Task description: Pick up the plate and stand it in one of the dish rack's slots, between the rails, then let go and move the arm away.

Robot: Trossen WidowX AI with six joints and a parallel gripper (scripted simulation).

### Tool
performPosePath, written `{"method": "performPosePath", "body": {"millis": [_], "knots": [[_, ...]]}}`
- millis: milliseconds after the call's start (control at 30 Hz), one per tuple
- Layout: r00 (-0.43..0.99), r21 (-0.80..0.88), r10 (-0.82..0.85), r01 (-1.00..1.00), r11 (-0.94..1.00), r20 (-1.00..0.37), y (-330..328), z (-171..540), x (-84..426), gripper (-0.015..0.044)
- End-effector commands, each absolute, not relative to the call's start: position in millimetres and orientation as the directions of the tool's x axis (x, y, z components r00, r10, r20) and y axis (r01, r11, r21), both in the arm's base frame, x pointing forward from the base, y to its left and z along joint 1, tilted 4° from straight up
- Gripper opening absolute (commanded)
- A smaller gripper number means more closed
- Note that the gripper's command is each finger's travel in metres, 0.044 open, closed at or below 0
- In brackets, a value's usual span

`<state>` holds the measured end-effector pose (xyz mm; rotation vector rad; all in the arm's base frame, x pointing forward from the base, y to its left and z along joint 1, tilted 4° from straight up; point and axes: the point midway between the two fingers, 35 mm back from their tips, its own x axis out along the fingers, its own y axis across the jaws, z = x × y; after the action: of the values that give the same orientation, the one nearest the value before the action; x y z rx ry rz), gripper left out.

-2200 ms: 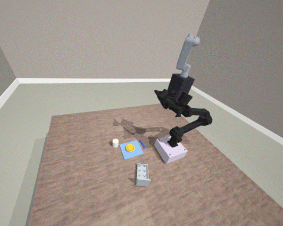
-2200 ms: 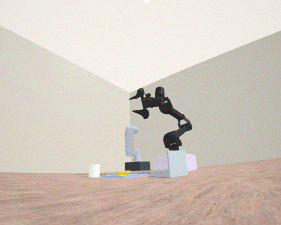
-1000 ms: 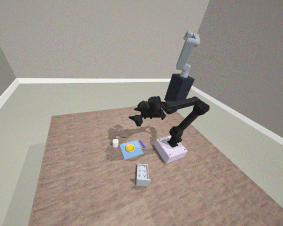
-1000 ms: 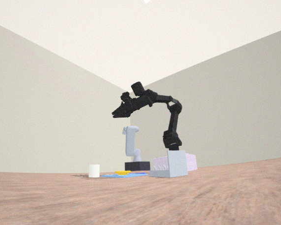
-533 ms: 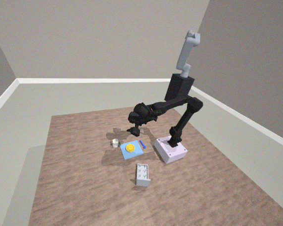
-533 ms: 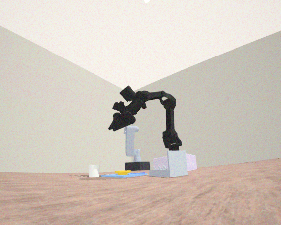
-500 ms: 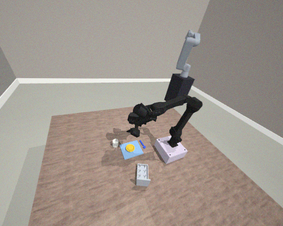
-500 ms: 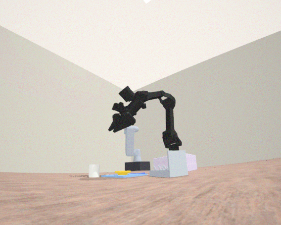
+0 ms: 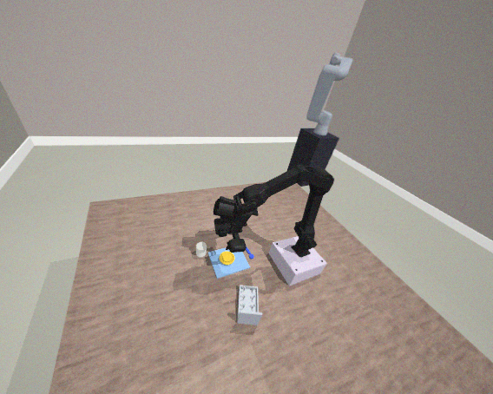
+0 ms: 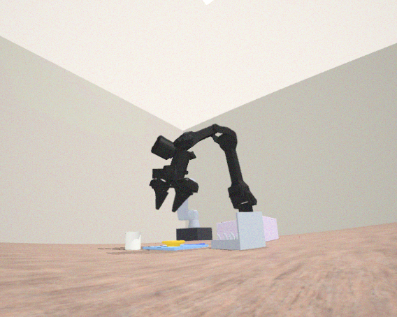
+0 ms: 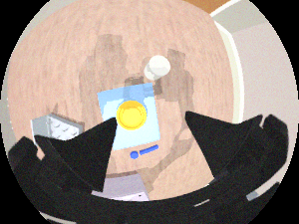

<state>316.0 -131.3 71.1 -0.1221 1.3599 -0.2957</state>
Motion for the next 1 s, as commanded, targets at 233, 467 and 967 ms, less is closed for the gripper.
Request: {"method": "performPosePath", "body": {"millis": [233,467,967], "knots": [[-0.019,-0.068,-0.068,0.008,0.998,-0.998,-118,25,306,0.0400],[-0.022,-0.065,-0.065,0.005,0.998,-0.998,-118,20,307,0.0400],[-0.023,-0.066,-0.066,0.004,0.998,-0.998,-121,-5,308,0.0400]]}}
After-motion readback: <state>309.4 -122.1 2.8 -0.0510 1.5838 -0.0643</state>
